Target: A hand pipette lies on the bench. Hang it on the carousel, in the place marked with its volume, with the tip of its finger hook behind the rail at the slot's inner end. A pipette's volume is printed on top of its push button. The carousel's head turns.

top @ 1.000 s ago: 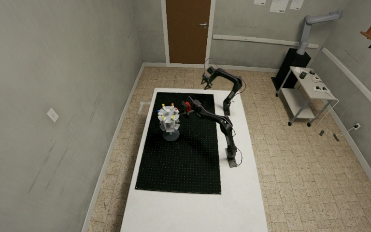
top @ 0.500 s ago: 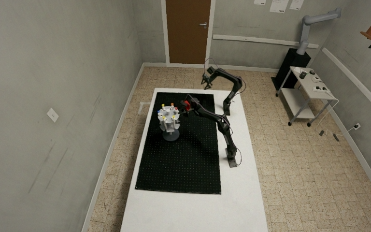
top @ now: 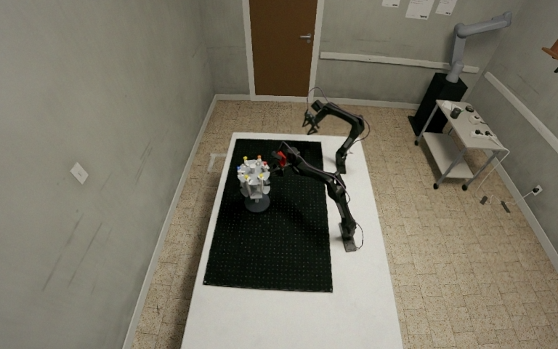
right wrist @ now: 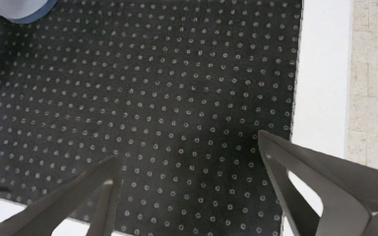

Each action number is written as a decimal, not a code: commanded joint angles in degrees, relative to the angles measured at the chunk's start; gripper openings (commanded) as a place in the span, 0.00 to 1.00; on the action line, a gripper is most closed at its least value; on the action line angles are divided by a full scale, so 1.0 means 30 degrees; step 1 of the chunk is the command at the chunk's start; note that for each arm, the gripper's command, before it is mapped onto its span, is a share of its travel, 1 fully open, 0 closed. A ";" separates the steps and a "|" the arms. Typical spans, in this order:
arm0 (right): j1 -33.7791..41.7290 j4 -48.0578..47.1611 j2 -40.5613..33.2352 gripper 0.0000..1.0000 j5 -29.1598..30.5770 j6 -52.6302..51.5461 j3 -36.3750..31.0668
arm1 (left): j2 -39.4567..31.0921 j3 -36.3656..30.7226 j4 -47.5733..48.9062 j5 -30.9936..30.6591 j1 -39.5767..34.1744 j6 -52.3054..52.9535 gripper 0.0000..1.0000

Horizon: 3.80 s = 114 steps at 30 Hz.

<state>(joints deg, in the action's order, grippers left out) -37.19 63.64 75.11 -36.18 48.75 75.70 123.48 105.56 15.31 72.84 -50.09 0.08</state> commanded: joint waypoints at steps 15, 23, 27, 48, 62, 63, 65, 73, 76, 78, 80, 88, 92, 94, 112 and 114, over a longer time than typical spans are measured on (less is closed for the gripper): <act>-0.0175 -0.0160 0.0120 1.00 -0.0310 0.0107 0.0378 | -0.0757 0.0905 0.0499 0.0520 0.0220 -0.0150 0.12; -0.0175 -0.0160 0.0120 1.00 -0.0310 0.0107 0.0378 | -0.0757 0.0905 0.0499 0.0520 0.0220 -0.0150 0.12; -0.0175 -0.0160 0.0120 1.00 -0.0310 0.0107 0.0378 | -0.0757 0.0905 0.0499 0.0520 0.0220 -0.0150 0.12; -0.0175 -0.0160 0.0120 1.00 -0.0310 0.0107 0.0378 | -0.0773 0.0730 0.0776 0.0640 -0.0070 -0.1026 0.12; -0.0175 -0.0160 0.0120 1.00 -0.0310 0.0107 0.0378 | -0.0772 0.0732 0.0772 0.0640 -0.0070 -0.1029 0.12; -0.0175 -0.0160 0.0120 1.00 -0.0310 0.0107 0.0378 | -0.0772 0.0732 0.0772 0.0640 -0.0070 -0.1029 0.12; -0.0175 -0.0160 0.0120 1.00 -0.0310 0.0107 0.0378 | -0.0772 0.0732 0.0772 0.0640 -0.0070 -0.1029 0.12; -0.0175 -0.0160 0.0120 1.00 -0.0310 0.0107 0.0378 | -0.0772 0.0732 0.0772 0.0640 -0.0070 -0.1029 0.12; -0.0175 -0.0160 0.0120 1.00 -0.0310 0.0107 0.0378 | -0.0772 0.0732 0.0772 0.0640 -0.0070 -0.1029 0.12; -0.0175 -0.0160 0.0120 1.00 -0.0310 0.0107 0.0378 | -0.0772 0.0732 0.0772 0.0640 -0.0070 -0.1029 0.12; -0.0175 -0.0160 0.0120 1.00 -0.0310 0.0107 0.0378 | -0.0772 0.0732 0.0772 0.0640 -0.0070 -0.1029 0.12; -0.0175 -0.0160 0.0120 1.00 -0.0310 0.0107 0.0378 | -0.0763 0.0661 0.0799 0.0681 -0.0233 -0.1083 0.12; -0.0175 -0.0160 0.0120 1.00 -0.0310 0.0107 0.0378 | -0.0766 0.0653 0.0815 0.0689 -0.0164 -0.1057 0.12; -0.0175 -0.0160 0.0120 1.00 -0.0310 0.0107 0.0378 | -0.0765 0.0654 0.0815 0.0690 -0.0162 -0.1038 0.12; -0.0175 -0.0160 0.0120 1.00 -0.0310 0.0107 0.0378 | -0.0765 0.0654 0.0815 0.0690 -0.0162 -0.1037 0.12; -0.0175 -0.0160 0.0120 1.00 -0.0310 0.0107 0.0378 | -0.0765 0.0654 0.0815 0.0690 -0.0162 -0.1037 0.12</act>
<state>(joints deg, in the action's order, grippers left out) -37.19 63.64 75.11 -36.18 48.75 75.70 123.46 105.58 15.35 73.76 -50.41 -2.02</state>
